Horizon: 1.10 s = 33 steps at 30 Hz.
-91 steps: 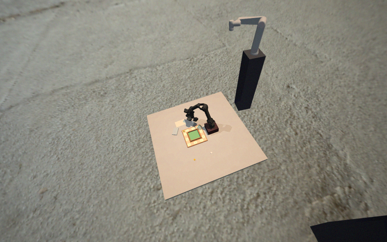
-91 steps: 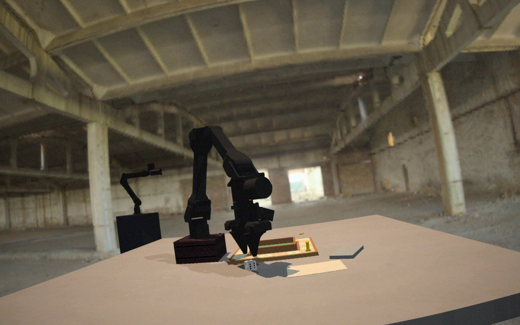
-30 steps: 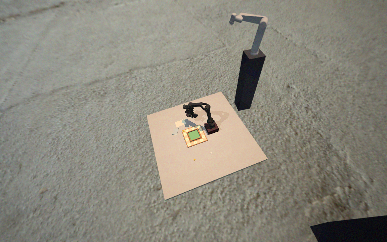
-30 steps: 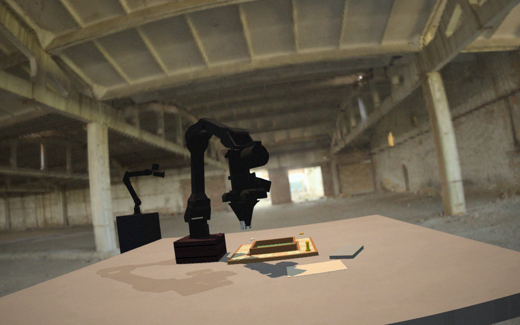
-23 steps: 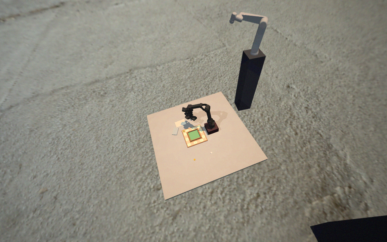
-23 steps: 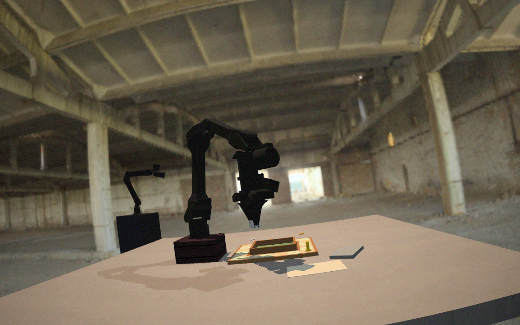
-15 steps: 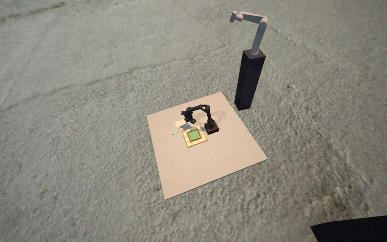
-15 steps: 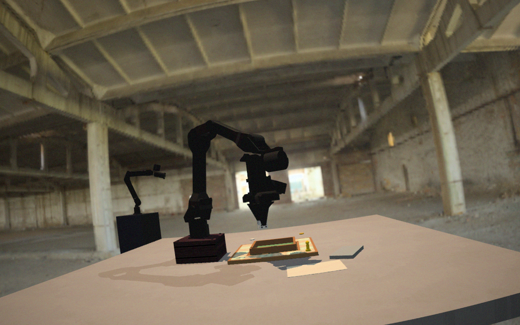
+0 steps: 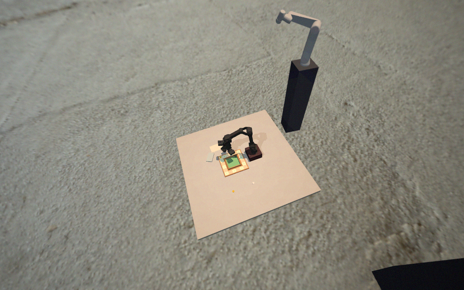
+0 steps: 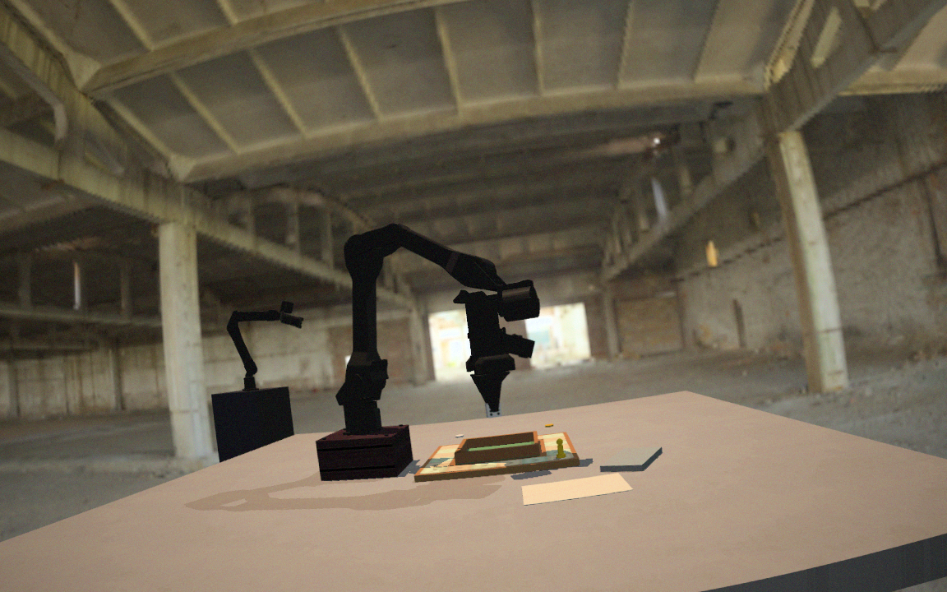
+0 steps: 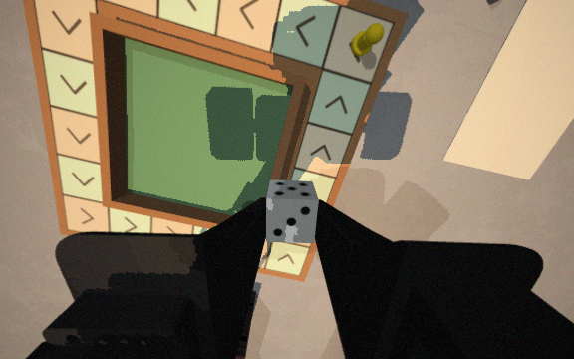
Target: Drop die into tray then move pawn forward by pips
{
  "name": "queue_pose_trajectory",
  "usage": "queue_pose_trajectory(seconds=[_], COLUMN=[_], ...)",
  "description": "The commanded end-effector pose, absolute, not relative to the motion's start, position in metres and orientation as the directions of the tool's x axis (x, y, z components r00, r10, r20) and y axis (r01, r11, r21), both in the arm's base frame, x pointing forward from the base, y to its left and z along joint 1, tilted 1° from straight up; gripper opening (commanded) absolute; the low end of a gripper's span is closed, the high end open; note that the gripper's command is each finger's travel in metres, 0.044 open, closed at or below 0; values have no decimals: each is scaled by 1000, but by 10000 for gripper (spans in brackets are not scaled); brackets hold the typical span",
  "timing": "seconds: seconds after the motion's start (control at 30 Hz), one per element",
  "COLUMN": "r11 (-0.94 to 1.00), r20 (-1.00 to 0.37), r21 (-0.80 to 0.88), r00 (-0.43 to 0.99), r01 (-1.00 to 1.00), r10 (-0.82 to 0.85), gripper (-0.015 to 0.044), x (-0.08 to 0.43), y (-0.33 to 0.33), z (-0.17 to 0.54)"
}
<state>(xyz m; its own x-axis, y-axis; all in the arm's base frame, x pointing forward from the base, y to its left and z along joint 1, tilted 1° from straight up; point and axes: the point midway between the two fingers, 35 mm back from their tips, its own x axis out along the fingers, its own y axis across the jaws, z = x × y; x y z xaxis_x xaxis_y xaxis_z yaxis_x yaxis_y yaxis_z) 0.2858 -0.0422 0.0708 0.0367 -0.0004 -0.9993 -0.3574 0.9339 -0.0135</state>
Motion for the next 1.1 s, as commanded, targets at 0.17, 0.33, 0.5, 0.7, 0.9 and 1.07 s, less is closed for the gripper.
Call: queue_pose_trajectory(seconds=[0.17,0.33,0.5,0.7,0.9,1.07], r11=[968,981,989,989,989,989], r20=[-999,-999,-999,-988,-937,-864], r21=[-9,-5,-2,1,3,1], r00=[35,35,35,151,345,497], r01=[-252,-192,-151,-150,-150,-150], r10=[0,2,3,24,55,77], gripper=[0,0,0,0,0,0], x=[280,275,270,273,278,282], y=[1,25,41,41,41,41], z=[62,58,55,50,46,42])
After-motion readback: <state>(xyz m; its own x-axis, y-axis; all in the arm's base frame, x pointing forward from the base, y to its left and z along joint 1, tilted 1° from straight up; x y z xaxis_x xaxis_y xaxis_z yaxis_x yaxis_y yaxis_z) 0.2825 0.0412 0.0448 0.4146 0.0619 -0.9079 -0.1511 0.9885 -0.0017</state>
